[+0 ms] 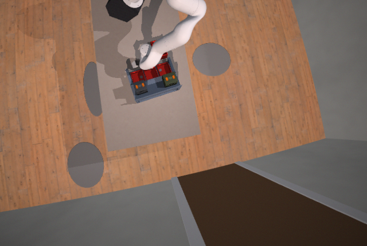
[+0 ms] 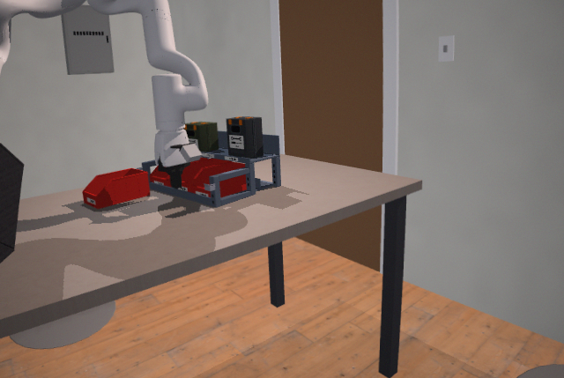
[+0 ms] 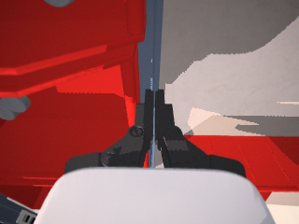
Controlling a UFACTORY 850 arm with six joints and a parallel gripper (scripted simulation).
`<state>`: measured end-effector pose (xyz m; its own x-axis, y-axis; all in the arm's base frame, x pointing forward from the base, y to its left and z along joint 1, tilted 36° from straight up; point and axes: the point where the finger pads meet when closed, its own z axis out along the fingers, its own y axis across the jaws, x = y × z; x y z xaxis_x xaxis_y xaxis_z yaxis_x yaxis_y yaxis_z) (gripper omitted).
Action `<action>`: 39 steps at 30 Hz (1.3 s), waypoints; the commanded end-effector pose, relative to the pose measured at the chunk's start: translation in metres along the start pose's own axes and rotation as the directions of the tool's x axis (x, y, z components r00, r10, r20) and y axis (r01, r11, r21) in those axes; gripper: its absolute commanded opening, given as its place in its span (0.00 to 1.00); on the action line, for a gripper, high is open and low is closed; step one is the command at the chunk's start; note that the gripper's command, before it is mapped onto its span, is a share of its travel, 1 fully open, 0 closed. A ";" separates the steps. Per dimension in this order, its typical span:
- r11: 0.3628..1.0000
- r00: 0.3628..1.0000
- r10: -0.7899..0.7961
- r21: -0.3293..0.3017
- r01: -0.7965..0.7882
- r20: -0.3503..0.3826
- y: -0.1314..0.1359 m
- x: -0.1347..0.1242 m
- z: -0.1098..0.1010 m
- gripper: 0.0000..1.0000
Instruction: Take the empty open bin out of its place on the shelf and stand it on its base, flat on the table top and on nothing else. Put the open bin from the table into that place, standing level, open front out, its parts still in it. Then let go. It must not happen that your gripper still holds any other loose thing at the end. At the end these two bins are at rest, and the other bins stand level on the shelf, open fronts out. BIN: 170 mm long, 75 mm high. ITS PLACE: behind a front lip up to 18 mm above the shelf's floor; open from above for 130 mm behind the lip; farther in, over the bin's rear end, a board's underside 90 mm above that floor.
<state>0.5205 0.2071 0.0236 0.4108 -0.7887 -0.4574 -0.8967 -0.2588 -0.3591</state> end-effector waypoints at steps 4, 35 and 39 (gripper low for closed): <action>1.000 1.000 0.000 0.001 0.000 0.000 -0.001 0.000 0.000 0.00; 1.000 1.000 0.000 0.001 0.000 0.000 0.019 0.000 -0.020 0.00; 1.000 1.000 0.000 0.001 0.000 0.000 0.019 0.000 -0.020 0.00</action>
<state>0.5002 0.1914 0.0324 0.4108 -0.7886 -0.4575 -0.8967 -0.2588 -0.3591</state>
